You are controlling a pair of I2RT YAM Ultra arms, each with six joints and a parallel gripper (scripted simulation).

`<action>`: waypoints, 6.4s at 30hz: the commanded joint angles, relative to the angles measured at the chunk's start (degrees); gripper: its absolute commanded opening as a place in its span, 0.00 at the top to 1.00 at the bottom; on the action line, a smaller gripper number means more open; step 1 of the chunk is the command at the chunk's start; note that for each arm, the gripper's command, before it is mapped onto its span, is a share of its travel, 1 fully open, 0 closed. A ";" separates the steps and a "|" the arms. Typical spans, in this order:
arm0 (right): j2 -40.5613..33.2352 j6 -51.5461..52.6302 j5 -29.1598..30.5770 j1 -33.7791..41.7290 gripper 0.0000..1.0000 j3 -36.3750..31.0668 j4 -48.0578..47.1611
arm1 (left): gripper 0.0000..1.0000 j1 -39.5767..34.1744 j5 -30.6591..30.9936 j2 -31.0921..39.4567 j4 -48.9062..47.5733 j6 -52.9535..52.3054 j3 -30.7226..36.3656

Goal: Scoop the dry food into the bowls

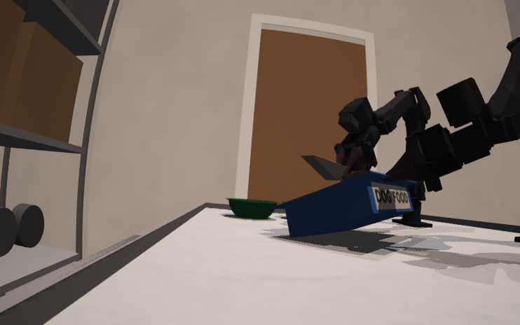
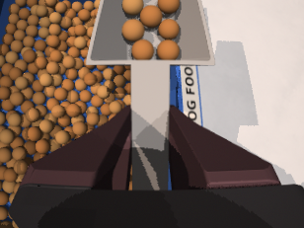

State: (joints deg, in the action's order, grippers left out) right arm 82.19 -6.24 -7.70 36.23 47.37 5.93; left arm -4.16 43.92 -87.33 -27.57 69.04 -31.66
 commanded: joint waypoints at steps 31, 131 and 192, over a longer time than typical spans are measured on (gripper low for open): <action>-23.26 2.72 2.93 -22.47 1.00 -10.72 14.72 | 1.00 -0.14 1.61 2.36 -2.66 -1.75 -2.53; -33.29 5.63 6.92 -51.40 1.00 -3.43 46.57 | 1.00 -0.14 1.61 2.36 -2.66 -1.75 -2.53; -41.84 4.86 6.06 -52.26 1.00 -4.13 50.00 | 1.00 -0.14 1.61 2.36 -2.66 -1.75 -2.53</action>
State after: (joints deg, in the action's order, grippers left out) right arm 41.78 -0.97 -1.10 -15.73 41.06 58.92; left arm -4.16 43.92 -87.33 -27.57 69.04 -31.66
